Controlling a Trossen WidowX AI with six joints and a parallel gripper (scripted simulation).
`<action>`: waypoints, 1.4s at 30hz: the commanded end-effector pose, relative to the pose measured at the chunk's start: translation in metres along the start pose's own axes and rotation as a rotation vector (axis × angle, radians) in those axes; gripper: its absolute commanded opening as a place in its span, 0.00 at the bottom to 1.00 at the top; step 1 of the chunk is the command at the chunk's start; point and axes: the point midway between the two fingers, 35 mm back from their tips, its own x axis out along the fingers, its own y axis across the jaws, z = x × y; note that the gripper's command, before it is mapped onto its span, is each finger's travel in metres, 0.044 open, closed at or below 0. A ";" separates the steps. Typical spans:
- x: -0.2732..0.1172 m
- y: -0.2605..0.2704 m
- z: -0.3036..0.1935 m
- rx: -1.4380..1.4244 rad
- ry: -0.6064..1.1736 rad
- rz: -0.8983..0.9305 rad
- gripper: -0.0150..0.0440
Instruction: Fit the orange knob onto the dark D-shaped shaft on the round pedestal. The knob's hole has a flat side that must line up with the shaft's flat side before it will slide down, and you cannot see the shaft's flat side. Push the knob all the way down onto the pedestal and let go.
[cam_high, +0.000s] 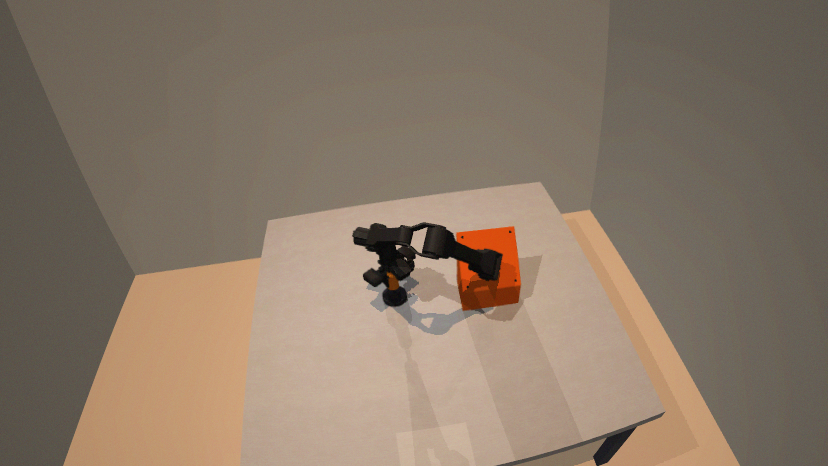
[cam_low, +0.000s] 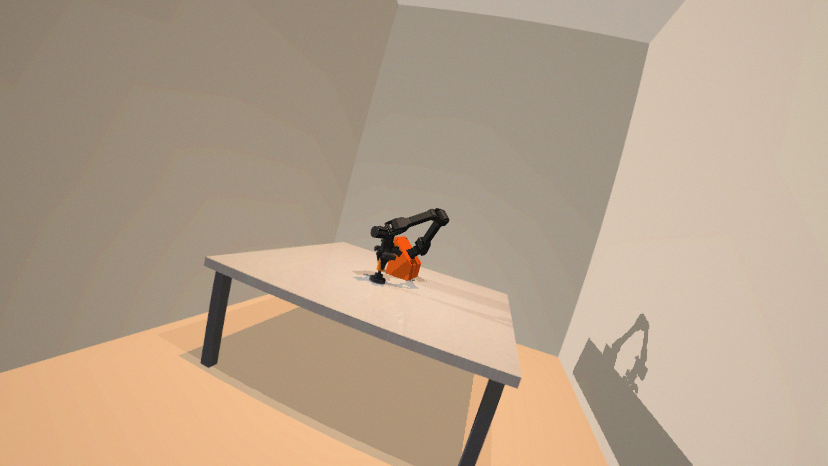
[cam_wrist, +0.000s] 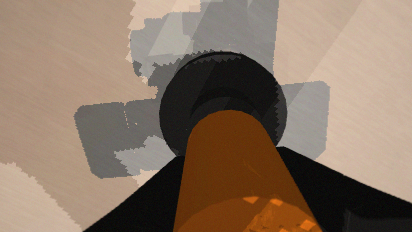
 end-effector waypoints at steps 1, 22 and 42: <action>-0.004 -0.002 -0.001 -0.006 0.006 -0.002 0.25; 0.002 -0.001 -0.001 -0.006 0.006 -0.002 0.25; 0.003 -0.001 -0.001 -0.013 0.006 -0.002 0.25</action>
